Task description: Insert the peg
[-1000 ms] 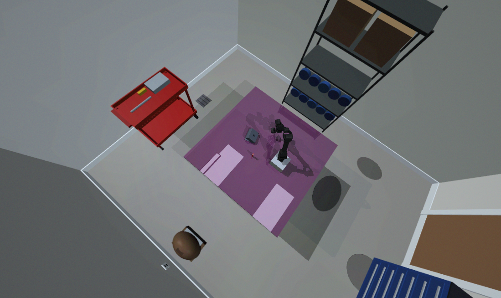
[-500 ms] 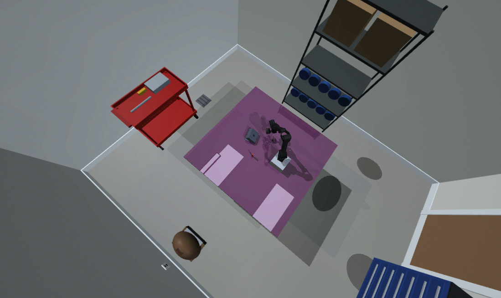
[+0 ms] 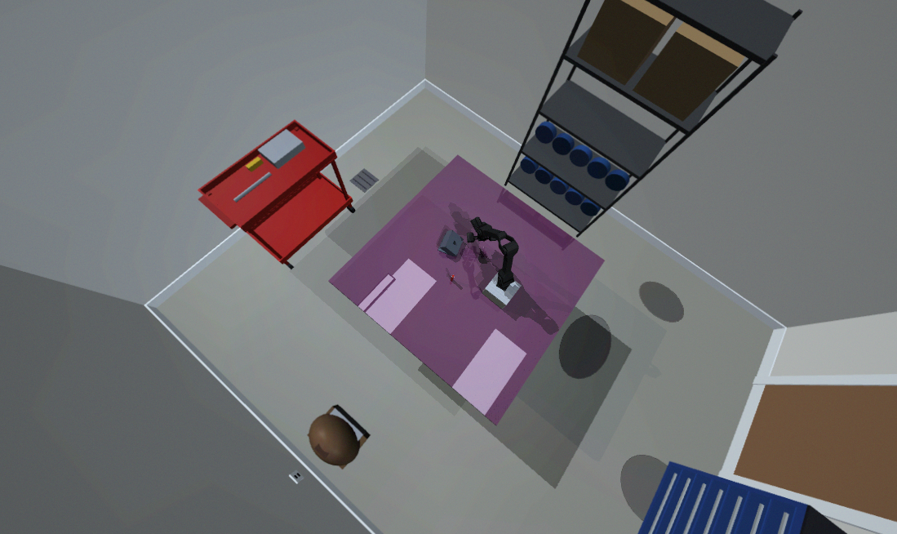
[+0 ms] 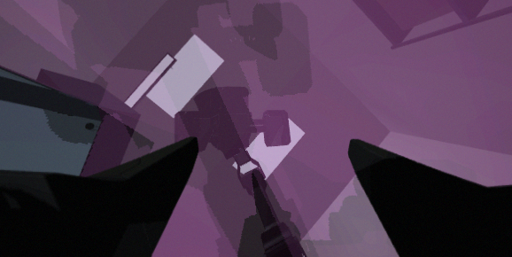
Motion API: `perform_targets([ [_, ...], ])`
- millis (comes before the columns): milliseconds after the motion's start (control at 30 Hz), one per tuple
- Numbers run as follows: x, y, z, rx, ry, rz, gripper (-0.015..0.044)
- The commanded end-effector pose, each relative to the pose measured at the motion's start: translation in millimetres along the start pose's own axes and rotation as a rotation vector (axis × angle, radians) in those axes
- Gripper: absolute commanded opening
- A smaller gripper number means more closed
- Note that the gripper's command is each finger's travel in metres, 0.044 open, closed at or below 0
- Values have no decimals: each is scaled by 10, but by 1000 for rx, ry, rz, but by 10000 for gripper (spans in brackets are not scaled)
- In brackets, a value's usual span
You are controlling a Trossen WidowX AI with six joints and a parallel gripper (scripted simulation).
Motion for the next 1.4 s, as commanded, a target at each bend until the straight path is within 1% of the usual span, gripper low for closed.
perform_targets([
  [0, -71, 152, -64, -5, 10, 28, 440],
  [700, -445, 813, -558, -64, 81, 131, 440],
  [1367, -836, 1246, -1183, -123, 168, 190, 440],
])
Point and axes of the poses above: the point midway between the two fingers, 35 mm back from their tips, its own x axis out along the fingers, its own y axis across the jaws, z = x × y, the point moved 7 cm from there along -x, back along the fingers, and after that the axes turned 6 degrees about x, right-handed, at the moved point
